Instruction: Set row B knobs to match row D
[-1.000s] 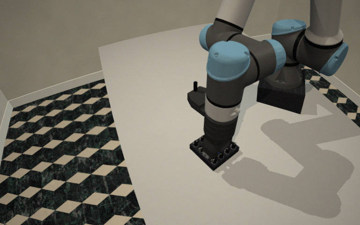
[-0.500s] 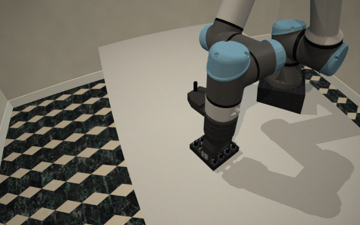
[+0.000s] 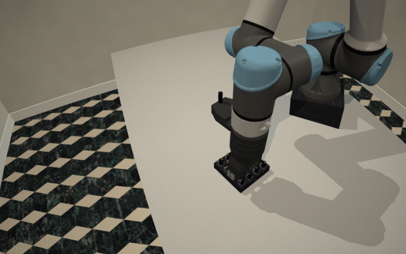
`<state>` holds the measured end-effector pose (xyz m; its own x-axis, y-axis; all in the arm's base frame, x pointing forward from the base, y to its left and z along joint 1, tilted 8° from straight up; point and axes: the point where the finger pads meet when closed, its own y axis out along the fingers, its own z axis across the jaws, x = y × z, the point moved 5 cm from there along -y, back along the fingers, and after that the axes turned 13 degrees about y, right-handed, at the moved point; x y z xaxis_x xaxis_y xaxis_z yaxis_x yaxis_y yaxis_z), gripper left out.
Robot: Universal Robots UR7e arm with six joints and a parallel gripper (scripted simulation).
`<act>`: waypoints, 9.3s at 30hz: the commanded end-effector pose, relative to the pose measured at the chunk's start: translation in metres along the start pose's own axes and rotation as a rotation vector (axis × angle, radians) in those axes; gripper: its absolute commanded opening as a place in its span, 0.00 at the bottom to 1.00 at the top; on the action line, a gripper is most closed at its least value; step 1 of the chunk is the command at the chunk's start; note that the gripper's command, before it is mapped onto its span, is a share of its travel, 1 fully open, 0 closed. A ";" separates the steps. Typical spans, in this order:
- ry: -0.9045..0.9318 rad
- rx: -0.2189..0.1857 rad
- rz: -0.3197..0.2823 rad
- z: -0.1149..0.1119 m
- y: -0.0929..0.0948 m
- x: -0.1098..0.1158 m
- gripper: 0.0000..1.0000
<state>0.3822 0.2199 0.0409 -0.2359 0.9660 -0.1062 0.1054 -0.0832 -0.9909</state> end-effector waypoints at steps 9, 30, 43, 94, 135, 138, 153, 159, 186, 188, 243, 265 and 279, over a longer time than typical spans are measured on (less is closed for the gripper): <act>0.000 -0.002 0.000 0.000 -0.027 0.000 0.46; 0.000 -0.002 0.000 0.000 -0.038 0.000 0.46; 0.028 -0.002 0.000 0.000 -0.038 -0.001 0.46; 1.219 -0.001 -0.001 0.017 -0.046 -0.009 0.46; 2.399 0.000 -0.002 0.010 -0.054 -0.001 0.46; 2.490 0.000 -0.002 0.008 -0.055 -0.001 0.46; 2.757 0.000 -0.003 0.001 -0.057 -0.001 0.46; 2.812 0.000 -0.003 0.000 -0.057 -0.001 0.46; 2.836 0.000 -0.003 -0.001 -0.058 -0.001 0.46; 2.836 0.000 -0.003 -0.001 -0.058 -0.001 0.46; 2.836 0.000 -0.003 -0.001 -0.031 0.000 0.46; 2.836 0.000 -0.003 0.000 -0.014 0.000 0.46; 2.836 0.000 -0.003 0.000 -0.014 0.000 0.46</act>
<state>0.3809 0.2210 0.0541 0.5154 -0.8476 0.1261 0.1057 -0.0831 -0.9909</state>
